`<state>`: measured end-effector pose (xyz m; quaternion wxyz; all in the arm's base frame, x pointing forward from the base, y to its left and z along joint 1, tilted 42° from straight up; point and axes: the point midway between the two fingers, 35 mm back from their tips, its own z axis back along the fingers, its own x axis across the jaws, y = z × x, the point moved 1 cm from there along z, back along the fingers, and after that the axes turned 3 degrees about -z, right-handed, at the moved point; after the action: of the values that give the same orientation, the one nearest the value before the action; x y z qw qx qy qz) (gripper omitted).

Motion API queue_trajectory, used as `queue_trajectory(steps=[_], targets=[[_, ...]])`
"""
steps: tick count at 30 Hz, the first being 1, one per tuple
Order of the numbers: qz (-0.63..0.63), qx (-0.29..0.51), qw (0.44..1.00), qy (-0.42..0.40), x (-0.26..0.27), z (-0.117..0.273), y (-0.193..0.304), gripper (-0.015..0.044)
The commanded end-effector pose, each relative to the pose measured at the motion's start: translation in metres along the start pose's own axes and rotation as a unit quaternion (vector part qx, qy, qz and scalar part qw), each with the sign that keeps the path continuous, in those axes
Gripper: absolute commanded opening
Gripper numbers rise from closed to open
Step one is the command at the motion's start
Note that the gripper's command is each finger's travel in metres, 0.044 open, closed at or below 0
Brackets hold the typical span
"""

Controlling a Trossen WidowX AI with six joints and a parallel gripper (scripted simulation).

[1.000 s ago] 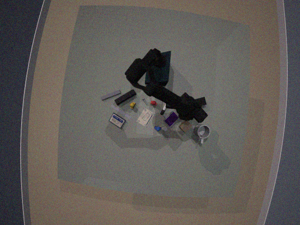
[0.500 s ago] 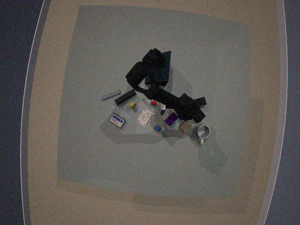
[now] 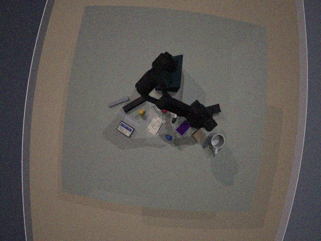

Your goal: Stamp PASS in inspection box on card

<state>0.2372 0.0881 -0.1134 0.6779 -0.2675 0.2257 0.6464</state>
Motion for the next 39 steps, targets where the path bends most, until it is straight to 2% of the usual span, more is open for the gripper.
queue_trajectory(steps=[1,12,33,36,39], targets=[[0.004,0.005,1.0,0.006,-0.0021,-0.0103,0.0037,0.0227],[0.004,0.005,1.0,0.007,-0.0023,-0.0126,0.004,0.0227],[0.001,0.003,1.0,0.003,-0.0017,-0.0102,0.0029,0.0087],[0.001,0.003,1.0,0.003,-0.0016,-0.0095,0.0028,0.0008],[0.001,0.003,1.0,0.003,-0.0015,-0.0081,0.0026,0.0]])
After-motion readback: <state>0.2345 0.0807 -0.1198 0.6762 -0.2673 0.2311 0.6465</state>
